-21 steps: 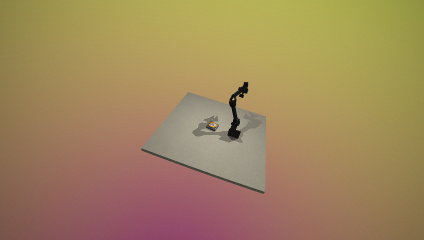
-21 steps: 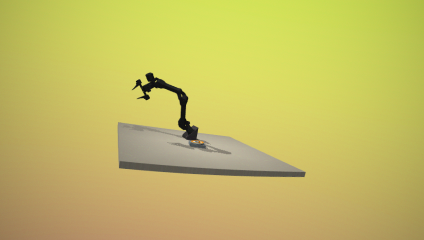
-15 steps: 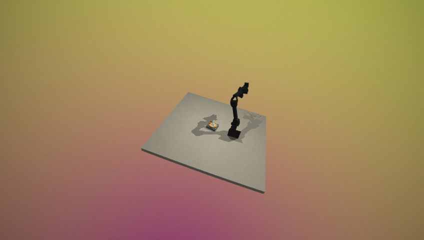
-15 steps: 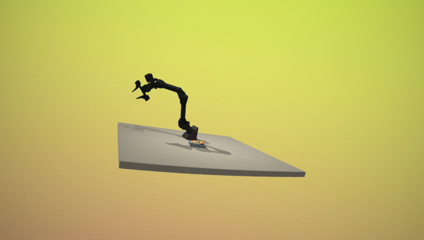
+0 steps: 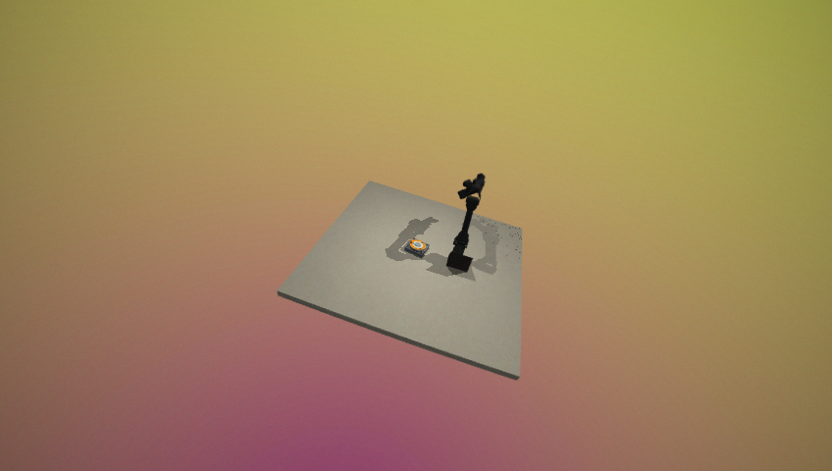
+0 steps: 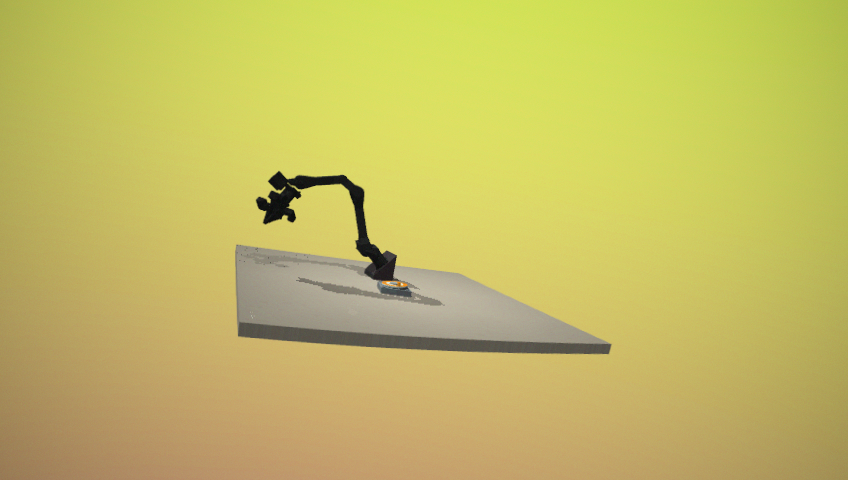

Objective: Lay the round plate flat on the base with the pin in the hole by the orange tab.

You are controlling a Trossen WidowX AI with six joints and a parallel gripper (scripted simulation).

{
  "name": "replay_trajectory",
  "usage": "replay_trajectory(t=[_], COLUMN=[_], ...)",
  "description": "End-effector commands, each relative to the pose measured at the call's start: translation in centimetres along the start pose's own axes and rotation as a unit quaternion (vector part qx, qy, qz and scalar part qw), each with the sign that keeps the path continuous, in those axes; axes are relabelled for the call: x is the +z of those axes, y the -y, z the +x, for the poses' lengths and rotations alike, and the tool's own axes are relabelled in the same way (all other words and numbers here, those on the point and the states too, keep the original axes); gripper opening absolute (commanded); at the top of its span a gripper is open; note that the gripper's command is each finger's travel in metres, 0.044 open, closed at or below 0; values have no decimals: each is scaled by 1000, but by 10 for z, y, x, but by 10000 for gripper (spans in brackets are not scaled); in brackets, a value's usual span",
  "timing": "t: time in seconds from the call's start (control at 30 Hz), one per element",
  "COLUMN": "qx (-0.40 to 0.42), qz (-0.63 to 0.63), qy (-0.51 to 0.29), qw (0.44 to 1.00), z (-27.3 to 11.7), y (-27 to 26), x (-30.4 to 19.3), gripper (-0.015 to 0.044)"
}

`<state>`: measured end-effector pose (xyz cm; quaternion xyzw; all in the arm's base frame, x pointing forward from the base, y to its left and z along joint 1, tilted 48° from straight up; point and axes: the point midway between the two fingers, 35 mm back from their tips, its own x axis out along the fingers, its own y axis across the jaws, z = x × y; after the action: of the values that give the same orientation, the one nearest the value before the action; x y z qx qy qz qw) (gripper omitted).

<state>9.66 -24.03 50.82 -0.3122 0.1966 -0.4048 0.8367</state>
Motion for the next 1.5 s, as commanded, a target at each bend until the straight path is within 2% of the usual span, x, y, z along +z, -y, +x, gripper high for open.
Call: replay_trajectory(t=[0.0, 0.23, 0.4, 0.5, 0.6, 0.7, 0.87, 0.97, 1.13, 1.23, 1.4, 1.47], qx=[63, 172, 224, 270, 310, 325, 353, 356, 343, 332, 276, 269], qz=[78, 131, 161, 171, 165, 163, 130, 106, 6, -26, -143, -156], qy=[-26, -46, -92, -139, -189, -217, -305, -328, -382, -392, -391, -387], qw=[995, 975, 957, 938, 917, 906, 875, 869, 858, 858, 866, 868], z=[32, 66, 85, 95, 98, 96, 76, 67, 27, 14, -34, -39], y=[-35, -106, -152, -200, -252, -279, -365, -388, -459, -476, -524, -528], x=[-11, -4, -7, -9, -9, -10, -14, -18, -34, -41, -63, -65], gripper=[0, 0, 0, 0, 0, 0, 0, 0, 0, 0, 0, 0])
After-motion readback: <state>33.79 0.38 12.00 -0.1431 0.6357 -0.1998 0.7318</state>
